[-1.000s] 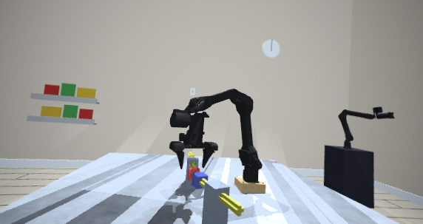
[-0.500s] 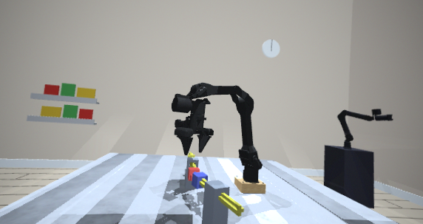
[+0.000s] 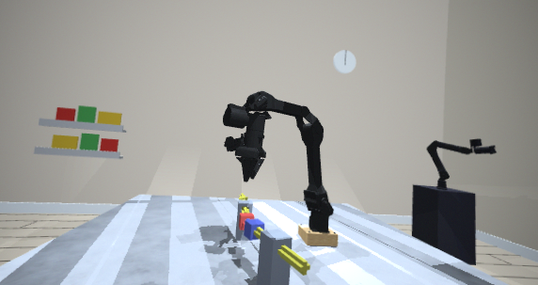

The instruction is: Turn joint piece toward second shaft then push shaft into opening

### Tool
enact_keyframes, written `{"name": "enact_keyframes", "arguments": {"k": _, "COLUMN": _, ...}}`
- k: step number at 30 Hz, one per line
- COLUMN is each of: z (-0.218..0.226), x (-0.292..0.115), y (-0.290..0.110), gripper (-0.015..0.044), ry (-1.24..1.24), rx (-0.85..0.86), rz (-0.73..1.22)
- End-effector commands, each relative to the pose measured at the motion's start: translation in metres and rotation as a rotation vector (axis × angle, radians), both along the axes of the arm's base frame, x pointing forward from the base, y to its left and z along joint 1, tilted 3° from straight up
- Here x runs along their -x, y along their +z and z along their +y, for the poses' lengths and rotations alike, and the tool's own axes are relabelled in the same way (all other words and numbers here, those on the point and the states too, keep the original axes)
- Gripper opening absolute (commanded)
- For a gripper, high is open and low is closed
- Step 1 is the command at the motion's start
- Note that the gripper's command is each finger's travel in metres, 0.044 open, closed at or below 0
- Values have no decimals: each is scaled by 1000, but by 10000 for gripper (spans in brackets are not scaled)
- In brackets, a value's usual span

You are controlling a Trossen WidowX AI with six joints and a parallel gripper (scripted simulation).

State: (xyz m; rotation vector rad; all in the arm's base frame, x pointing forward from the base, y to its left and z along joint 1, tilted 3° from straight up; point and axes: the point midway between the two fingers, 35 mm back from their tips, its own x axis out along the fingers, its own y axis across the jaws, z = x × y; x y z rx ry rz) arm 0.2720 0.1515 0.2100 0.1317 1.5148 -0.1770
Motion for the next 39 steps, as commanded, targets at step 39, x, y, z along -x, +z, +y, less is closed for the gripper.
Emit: {"name": "enact_keyframes", "arguments": {"k": 39, "z": -68, "x": -12, "y": -36, "gripper": 440, "ry": -396, "rx": -21, "rz": 25}}
